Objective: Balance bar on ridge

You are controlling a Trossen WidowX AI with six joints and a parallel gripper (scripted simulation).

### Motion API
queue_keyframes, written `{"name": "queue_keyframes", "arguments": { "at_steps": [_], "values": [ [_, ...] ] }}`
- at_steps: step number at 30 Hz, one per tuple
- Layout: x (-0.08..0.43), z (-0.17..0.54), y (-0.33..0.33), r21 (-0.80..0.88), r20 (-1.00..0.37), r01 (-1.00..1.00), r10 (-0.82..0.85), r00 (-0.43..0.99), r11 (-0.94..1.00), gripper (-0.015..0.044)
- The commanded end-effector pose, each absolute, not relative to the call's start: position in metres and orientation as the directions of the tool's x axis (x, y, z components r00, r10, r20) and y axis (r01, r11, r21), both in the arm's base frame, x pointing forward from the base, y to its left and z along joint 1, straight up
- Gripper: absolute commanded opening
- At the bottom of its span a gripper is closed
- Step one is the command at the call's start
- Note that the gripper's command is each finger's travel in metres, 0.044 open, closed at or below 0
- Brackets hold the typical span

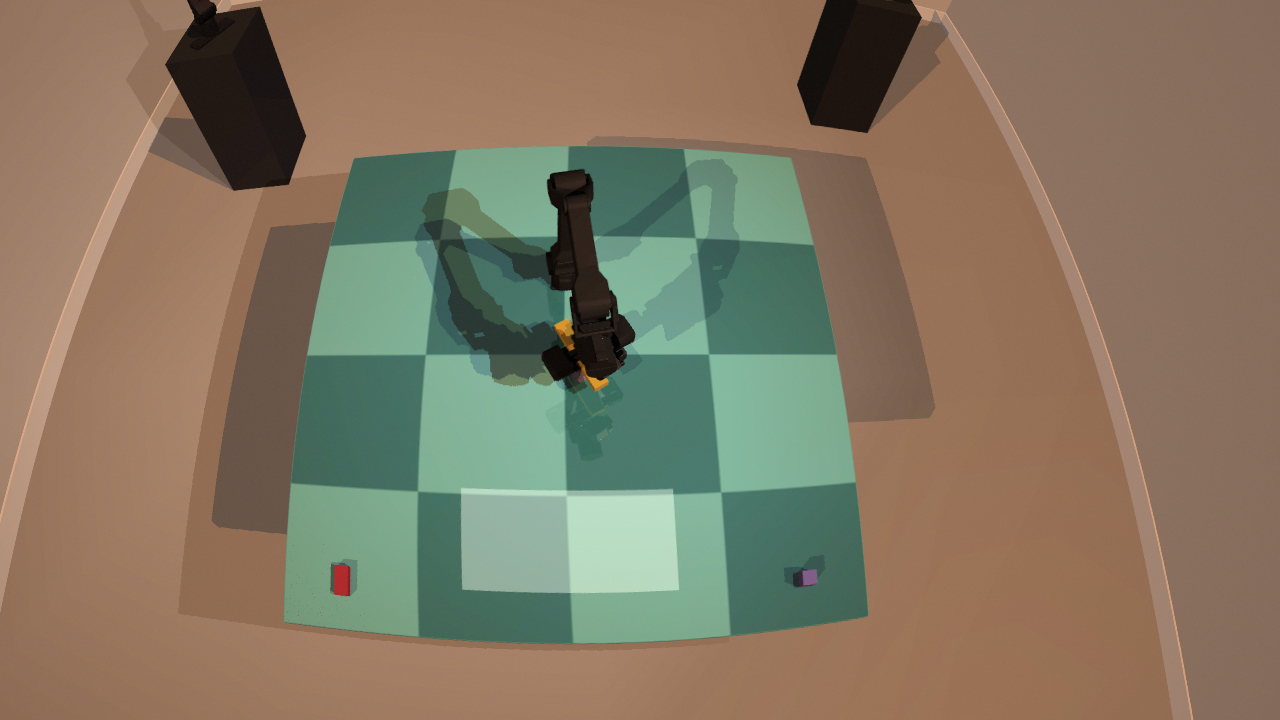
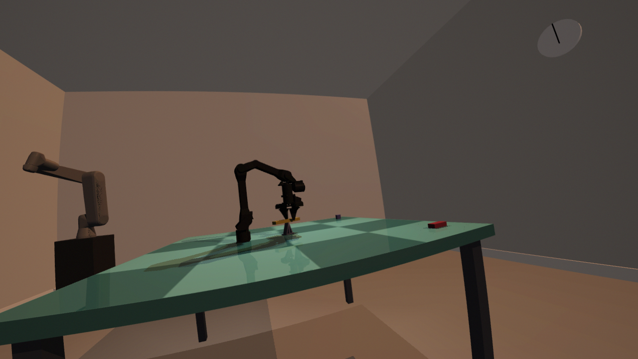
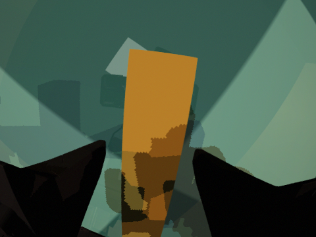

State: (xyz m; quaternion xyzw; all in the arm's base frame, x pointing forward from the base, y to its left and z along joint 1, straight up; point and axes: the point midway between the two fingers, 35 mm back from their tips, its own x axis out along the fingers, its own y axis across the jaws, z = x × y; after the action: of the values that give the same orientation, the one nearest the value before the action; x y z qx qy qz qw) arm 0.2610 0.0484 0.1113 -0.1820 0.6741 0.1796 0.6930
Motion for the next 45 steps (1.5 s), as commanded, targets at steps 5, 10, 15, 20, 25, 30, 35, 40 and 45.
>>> {"name": "queue_keyframes", "arguments": {
  "at_steps": [5,10,15,20,25,30,35,40,45],
  "values": [
    [0.261,0.111,0.048,-0.010,-1.000,-0.494,0.003,0.027,0.869,0.0440],
    [0.264,0.139,0.049,-0.010,-1.000,-0.494,0.003,0.027,0.869,0.0440],
    [0.262,0.196,0.048,-0.010,-1.000,-0.494,0.003,0.027,0.869,0.0440],
    [0.259,0.211,0.048,-0.010,-1.000,-0.494,0.003,0.027,0.869,0.0440],
    [0.259,0.211,0.048,-0.010,-1.000,-0.494,0.003,0.027,0.869,0.0440],
    [0.259,0.211,0.048,-0.010,-1.000,-0.494,0.003,0.027,0.869,0.0440],
    [0.259,0.211,0.048,-0.010,-1.000,-0.494,0.003,0.027,0.869,0.0440],
    [0.259,0.211,0.048,-0.010,-1.000,-0.494,0.003,0.027,0.869,0.0440],
    [0.259,0.211,0.048,-0.010,-1.000,-0.494,0.003,0.027,0.869,0.0440]
  ]
}}
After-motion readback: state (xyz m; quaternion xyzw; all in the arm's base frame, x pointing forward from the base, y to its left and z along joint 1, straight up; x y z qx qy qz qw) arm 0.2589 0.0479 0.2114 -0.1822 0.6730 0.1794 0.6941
